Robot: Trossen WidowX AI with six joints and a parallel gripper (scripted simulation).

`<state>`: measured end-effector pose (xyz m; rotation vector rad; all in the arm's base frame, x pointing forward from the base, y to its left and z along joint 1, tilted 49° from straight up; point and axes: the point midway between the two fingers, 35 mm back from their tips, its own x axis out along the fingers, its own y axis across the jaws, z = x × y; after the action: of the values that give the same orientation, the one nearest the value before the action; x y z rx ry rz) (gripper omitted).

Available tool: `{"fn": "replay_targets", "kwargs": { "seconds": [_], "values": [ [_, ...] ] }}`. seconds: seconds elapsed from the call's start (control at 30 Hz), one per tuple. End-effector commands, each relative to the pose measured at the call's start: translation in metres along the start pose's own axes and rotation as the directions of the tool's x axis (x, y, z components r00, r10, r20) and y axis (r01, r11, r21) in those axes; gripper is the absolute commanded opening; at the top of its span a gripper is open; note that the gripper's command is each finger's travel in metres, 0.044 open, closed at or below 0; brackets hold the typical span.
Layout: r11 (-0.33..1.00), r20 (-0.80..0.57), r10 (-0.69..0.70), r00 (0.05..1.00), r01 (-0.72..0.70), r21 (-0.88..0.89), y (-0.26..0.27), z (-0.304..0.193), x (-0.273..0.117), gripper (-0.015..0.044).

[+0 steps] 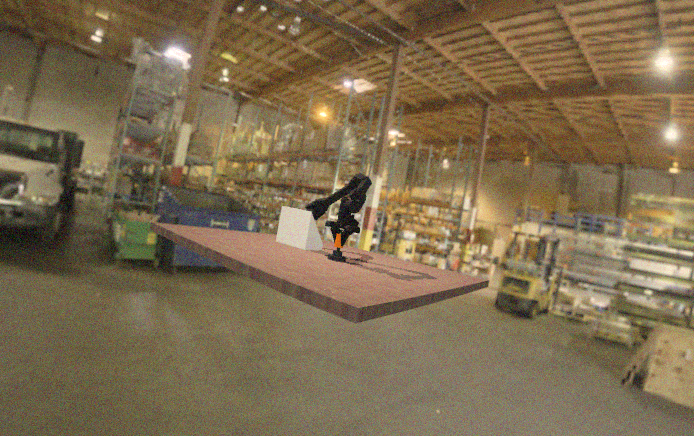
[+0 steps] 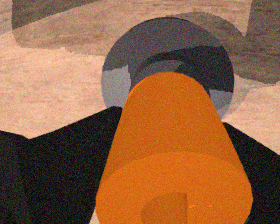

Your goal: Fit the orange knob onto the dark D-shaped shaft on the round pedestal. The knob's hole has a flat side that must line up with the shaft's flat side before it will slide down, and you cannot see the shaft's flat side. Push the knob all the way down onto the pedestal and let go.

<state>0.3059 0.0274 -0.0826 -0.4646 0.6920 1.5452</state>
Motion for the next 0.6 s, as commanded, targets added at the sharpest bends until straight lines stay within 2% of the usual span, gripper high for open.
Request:
{"fn": "replay_targets", "kwargs": {
  "seconds": [0.0, 0.57],
  "values": [
    [1.000, 0.000, -0.004, 1.000, 0.004, -0.021, 0.0019, 0.0021, -0.0007, 0.0000],
    [1.000, 0.000, -0.004, 1.000, 0.004, -0.021, 0.0012, 0.0018, -0.0023, 0.0000]
  ]
}}
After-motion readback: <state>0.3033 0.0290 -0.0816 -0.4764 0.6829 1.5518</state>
